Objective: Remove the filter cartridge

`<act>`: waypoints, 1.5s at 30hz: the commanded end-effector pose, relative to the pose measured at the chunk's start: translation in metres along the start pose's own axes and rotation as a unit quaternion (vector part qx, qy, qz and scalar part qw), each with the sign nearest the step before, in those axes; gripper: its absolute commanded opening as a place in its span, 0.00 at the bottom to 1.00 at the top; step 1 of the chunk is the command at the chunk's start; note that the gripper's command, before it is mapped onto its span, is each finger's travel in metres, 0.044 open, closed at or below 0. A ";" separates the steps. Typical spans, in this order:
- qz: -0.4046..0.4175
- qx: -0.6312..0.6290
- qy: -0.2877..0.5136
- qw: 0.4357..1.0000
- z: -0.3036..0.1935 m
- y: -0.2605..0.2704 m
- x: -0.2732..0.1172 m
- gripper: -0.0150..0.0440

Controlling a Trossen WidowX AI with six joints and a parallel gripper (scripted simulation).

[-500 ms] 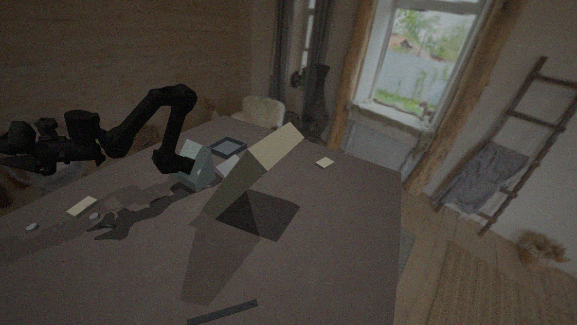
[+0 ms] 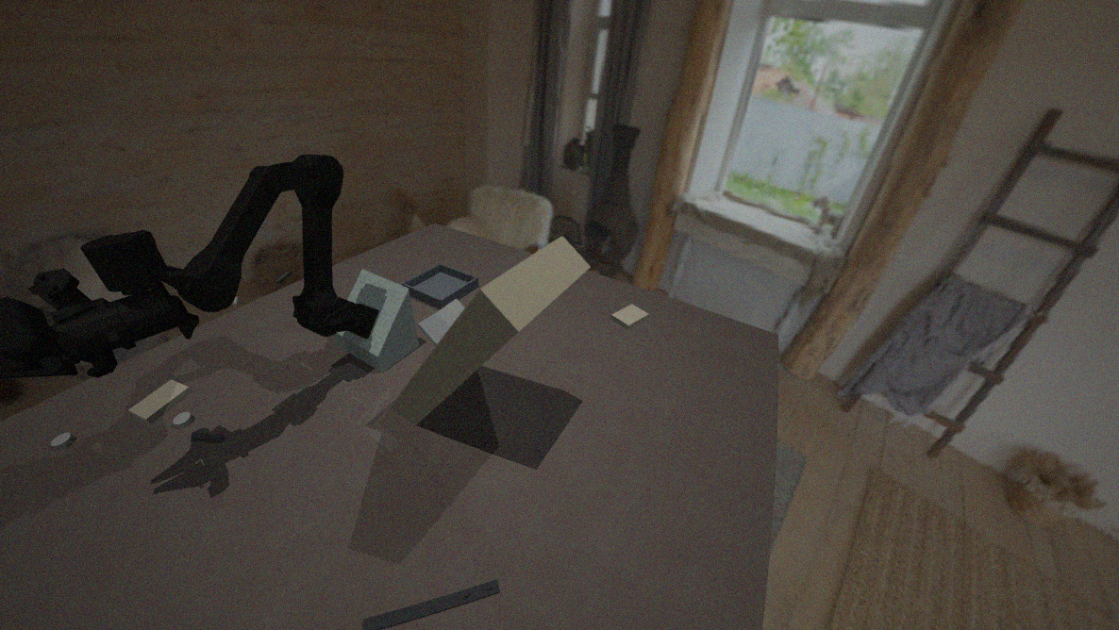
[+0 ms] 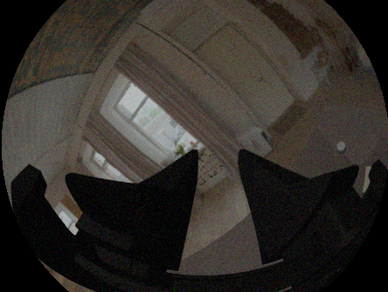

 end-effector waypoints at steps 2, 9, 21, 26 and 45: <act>-0.031 -0.051 0.100 0.993 -0.052 -0.004 0.005 0.45; -0.022 -0.136 0.246 0.959 -0.124 0.010 -0.011 0.45; 0.136 -0.315 0.460 0.819 -0.224 0.070 -0.099 0.45; 0.247 -0.387 0.505 0.731 -0.245 0.102 -0.154 0.45; 0.625 -0.586 0.374 0.355 -0.215 0.180 -0.338 0.45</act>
Point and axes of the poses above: the point midway between the two fingers, 35 mm back from their tips, its own x axis out along the fingers, its own y axis across the jaws, z = x × y, the point moved 1 cm from there along -x, back along the fingers, and after that the axes turned 8 degrees about x, right-handed, at the moved point
